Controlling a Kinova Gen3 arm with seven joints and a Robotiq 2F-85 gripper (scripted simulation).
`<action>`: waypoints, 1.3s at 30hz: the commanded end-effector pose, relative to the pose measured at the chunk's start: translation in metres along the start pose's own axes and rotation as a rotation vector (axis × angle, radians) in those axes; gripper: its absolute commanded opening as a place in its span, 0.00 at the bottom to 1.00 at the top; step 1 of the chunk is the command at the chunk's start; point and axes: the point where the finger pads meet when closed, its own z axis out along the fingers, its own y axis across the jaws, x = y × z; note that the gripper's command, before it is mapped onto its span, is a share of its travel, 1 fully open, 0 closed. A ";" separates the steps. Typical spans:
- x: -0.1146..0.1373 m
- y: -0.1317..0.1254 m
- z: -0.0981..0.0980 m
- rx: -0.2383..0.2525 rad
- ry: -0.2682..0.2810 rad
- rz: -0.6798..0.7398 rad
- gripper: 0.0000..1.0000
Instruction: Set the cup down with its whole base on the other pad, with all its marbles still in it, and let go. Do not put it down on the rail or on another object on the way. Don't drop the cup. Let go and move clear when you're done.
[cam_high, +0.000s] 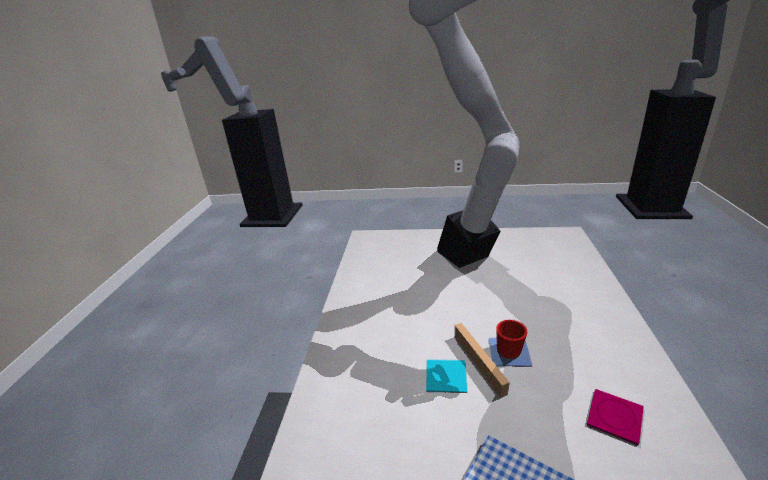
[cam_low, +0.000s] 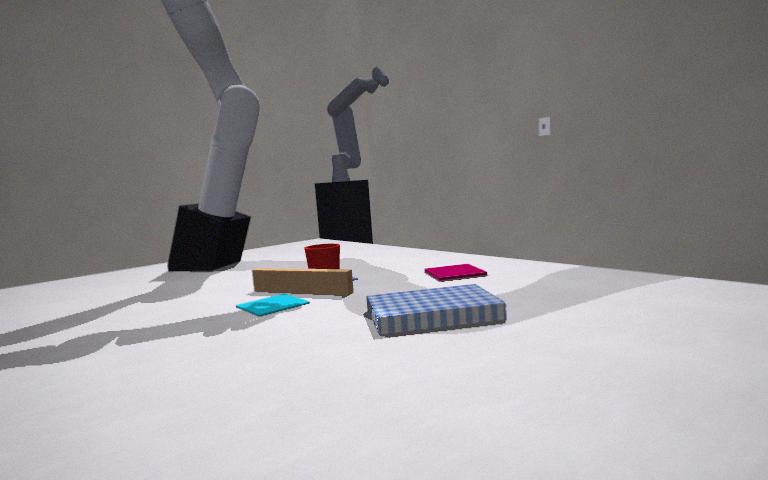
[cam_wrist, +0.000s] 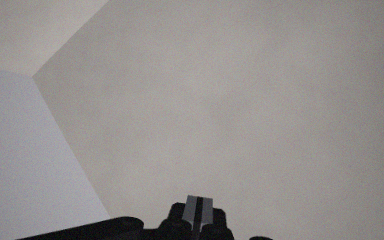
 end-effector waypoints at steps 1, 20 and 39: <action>0.002 -0.003 -0.003 0.005 0.006 0.013 0.00; 0.025 -0.017 -0.017 0.033 0.051 0.099 0.00; 0.056 -0.034 -0.032 0.068 0.105 0.198 0.00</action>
